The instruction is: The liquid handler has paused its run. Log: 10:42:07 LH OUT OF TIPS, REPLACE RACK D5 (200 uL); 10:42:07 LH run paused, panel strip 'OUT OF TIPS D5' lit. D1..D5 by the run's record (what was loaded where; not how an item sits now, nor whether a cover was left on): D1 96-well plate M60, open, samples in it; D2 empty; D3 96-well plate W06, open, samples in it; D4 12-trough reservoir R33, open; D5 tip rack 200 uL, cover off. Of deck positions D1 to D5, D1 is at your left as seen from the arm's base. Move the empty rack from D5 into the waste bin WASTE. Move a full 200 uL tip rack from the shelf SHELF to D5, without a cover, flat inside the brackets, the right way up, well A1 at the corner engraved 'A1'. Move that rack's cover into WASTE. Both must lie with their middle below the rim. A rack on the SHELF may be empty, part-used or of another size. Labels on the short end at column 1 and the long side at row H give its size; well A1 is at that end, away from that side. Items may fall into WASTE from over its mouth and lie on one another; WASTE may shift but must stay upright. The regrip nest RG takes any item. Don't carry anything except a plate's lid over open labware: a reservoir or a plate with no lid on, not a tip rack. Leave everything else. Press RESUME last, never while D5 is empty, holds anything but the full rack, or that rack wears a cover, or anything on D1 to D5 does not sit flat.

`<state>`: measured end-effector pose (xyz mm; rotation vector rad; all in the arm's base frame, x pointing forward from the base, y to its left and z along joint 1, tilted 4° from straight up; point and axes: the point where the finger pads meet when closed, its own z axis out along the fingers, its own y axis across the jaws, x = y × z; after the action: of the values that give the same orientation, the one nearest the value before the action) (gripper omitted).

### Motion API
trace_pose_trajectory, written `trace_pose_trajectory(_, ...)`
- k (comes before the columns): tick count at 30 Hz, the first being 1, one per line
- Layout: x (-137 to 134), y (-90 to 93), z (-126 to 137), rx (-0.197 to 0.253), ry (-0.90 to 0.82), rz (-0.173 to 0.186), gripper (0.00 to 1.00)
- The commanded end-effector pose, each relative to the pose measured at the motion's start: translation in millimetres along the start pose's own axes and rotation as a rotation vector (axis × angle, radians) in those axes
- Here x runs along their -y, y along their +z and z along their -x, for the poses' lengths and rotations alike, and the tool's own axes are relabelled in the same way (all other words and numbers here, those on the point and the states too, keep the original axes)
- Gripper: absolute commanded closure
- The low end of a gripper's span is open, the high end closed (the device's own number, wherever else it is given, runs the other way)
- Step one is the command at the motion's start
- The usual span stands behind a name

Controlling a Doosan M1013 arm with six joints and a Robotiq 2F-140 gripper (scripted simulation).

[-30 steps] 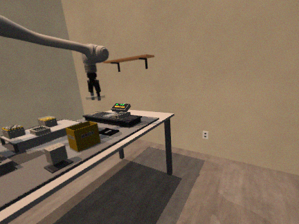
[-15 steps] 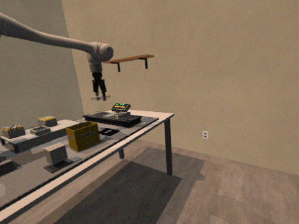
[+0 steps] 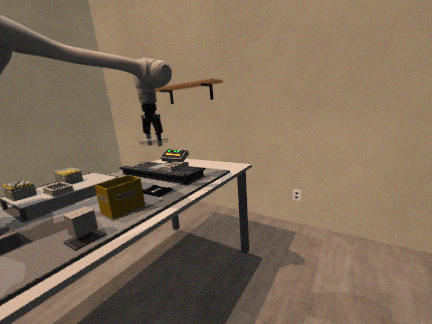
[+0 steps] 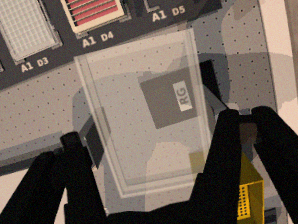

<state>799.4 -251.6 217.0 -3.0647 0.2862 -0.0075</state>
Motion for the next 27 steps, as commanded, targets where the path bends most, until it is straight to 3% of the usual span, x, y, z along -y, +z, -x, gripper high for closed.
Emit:
trace_pose_trajectory(1, -5, -0.3, 0, 0.0, 0.0, 0.0, 1.0)
trace_pose_trajectory(14, -70, -0.2, -7, 0.0, 0.0, 0.0, 1.0)
trace_pose_trajectory(18, -70, -0.2, -7, 0.0, 0.0, 0.0, 1.0)
trace_pose_trajectory(27, -74, -0.2, 38, 0.0, 0.0, 0.0, 1.0)
